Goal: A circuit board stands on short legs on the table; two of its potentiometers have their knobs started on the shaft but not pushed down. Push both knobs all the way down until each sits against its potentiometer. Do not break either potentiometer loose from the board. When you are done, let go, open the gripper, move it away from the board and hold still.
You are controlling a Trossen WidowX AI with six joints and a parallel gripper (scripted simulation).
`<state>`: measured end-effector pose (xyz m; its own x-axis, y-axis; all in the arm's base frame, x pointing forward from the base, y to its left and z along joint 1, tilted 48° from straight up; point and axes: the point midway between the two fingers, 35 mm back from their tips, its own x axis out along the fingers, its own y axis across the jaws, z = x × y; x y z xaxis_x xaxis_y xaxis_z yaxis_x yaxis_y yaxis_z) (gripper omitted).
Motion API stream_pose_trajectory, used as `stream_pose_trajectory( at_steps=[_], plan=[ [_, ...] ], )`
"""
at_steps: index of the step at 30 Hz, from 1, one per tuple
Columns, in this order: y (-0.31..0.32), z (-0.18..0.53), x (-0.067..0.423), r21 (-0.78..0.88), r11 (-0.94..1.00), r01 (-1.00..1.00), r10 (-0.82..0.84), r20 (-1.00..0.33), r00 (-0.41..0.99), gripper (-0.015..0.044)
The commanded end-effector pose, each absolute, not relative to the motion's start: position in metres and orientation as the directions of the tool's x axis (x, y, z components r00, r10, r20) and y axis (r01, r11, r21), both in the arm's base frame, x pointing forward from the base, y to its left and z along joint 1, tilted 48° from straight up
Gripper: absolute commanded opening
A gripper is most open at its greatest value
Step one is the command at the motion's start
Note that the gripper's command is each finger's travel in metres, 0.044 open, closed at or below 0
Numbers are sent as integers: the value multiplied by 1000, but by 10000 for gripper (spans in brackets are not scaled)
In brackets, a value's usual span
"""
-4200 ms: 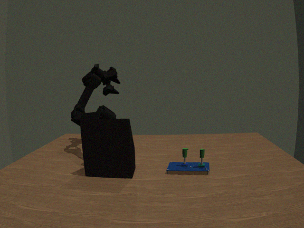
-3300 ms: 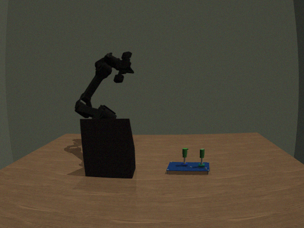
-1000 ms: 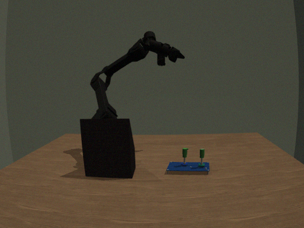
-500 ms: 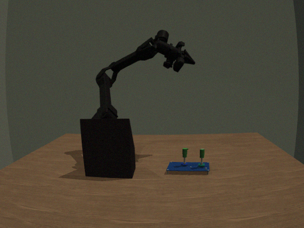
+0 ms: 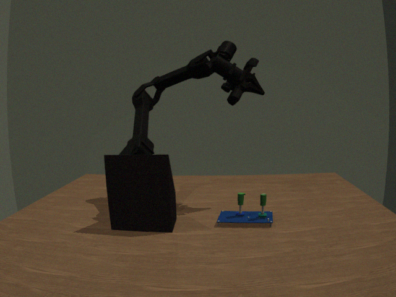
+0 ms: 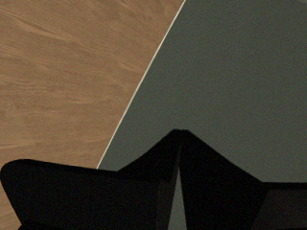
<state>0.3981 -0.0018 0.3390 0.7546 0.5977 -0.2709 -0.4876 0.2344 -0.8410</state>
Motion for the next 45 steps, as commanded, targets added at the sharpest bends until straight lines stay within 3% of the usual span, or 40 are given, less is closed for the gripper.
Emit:
stream_pose_trajectory(
  at_steps=[1,12,23,45],
  plan=[
    [-3,320,403,-761,304,-573,599,-316,736,0],
    [-4,266,411,-474,471,-744,611,-434,662,0],
    [-2,213,410,-131,596,-792,629,-538,562,0],
    [7,120,385,482,710,-513,674,-676,298,0]
  ],
)
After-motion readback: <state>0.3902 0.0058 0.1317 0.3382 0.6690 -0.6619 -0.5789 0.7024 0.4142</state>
